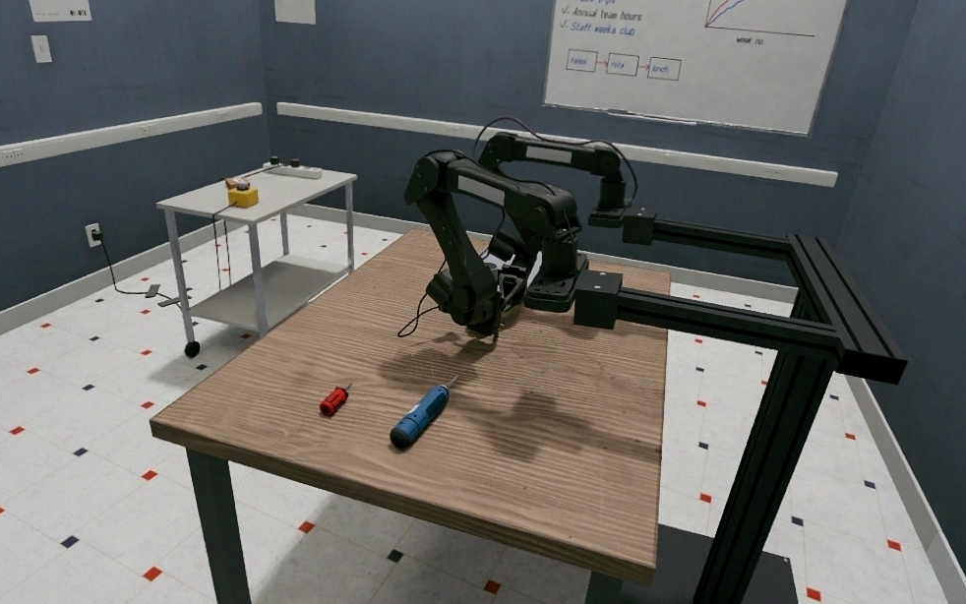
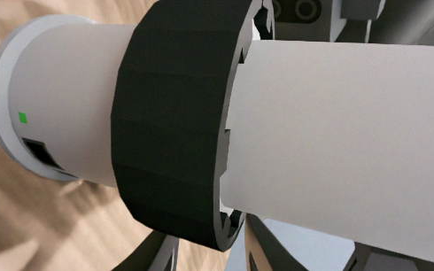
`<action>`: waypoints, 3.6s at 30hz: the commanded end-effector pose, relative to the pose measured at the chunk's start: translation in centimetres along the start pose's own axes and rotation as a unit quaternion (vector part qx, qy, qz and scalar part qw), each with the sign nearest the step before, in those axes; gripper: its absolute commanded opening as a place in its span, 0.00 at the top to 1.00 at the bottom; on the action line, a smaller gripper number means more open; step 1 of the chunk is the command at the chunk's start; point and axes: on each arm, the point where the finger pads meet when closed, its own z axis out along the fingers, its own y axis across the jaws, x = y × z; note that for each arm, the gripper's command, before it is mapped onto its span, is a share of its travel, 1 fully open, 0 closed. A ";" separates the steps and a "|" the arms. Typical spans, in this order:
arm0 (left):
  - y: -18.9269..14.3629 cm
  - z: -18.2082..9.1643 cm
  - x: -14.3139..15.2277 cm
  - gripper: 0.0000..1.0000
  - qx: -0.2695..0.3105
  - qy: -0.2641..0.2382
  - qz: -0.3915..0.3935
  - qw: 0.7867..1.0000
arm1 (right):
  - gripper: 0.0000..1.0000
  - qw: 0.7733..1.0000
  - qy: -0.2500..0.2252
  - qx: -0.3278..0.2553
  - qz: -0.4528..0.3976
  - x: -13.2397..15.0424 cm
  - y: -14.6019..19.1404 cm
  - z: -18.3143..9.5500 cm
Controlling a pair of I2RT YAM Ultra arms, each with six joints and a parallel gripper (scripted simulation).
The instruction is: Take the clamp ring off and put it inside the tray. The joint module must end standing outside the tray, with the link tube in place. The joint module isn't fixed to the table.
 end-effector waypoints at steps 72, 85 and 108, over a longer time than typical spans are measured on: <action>-0.5 0.1 -0.2 0.86 0.003 0.001 0.009 1.000 | 0.86 1.000 0.008 0.002 -0.006 0.5 0.0 0.2; -0.5 0.1 -0.2 0.86 0.003 0.001 0.009 1.000 | 0.86 1.000 0.008 0.002 -0.006 0.5 0.0 0.2; -0.5 0.1 -0.2 0.88 0.003 0.001 0.009 1.000 | 0.88 1.000 0.008 0.002 -0.006 0.5 0.0 0.2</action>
